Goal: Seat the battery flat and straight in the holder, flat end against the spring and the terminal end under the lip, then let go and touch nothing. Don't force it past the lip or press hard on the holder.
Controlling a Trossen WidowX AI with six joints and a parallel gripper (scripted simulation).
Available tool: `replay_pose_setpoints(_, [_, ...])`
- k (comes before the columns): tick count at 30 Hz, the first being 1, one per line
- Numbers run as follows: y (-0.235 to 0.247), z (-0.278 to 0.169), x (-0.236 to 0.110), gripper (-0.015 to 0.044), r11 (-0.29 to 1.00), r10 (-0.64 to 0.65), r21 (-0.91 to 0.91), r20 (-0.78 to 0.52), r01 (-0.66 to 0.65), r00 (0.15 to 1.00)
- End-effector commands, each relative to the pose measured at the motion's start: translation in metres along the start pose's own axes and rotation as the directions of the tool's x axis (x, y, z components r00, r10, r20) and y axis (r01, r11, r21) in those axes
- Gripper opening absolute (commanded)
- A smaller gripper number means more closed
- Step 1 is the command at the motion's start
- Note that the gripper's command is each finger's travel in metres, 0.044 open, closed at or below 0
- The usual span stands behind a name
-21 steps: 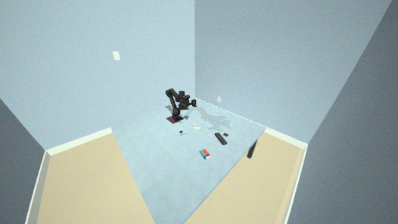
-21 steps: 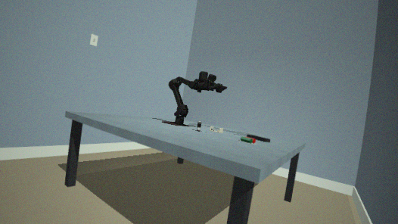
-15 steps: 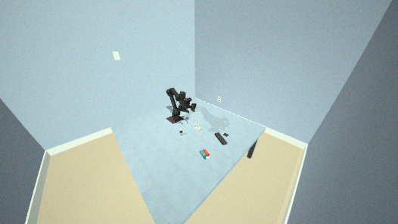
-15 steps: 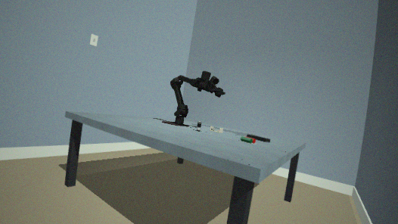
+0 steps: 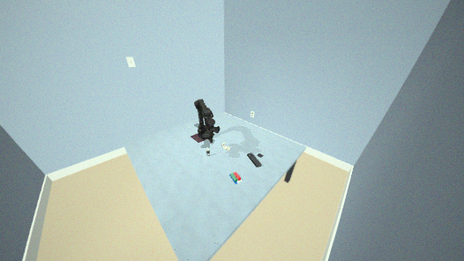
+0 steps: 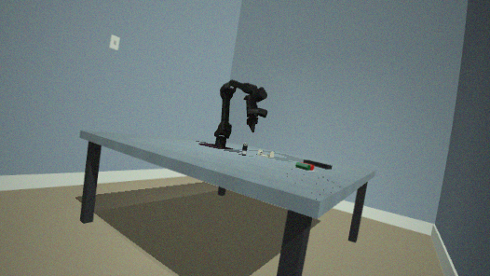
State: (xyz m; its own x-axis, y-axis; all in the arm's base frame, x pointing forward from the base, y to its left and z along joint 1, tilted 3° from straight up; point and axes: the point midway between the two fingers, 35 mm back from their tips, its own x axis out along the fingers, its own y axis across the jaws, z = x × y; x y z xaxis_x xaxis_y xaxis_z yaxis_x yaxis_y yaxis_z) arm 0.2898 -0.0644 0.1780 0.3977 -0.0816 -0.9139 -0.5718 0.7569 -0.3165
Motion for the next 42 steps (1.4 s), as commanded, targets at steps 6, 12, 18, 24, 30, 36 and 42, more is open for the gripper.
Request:
replay_pose_setpoints(6, [0.019,-0.034,-0.005,0.0,0.939,0.268,-0.164,-0.205,-0.303,0.941])
replay_pose_setpoints(12, [0.021,-0.035,0.006,0.0,0.939,0.268,-0.164,-0.205,-0.303,0.941])
replay_pose_setpoints(18, [0.032,-0.044,0.048,0.0,0.939,0.268,-0.164,-0.205,-0.303,0.941])
replay_pose_setpoints(24, [0.041,-0.05,0.071,0.0,0.939,0.269,-0.164,-0.205,-0.304,0.941])
replay_pose_setpoints(30, [0.034,-0.049,0.072,0.0,0.939,0.268,-0.164,-0.205,-0.303,0.941])
replay_pose_setpoints(36, [0.024,-0.046,0.075,0.0,0.939,0.267,-0.164,-0.205,-0.302,0.942])
replay_pose_setpoints(42, [0.015,-0.044,0.077,0.0,0.939,0.266,-0.164,-0.205,-0.301,0.942])
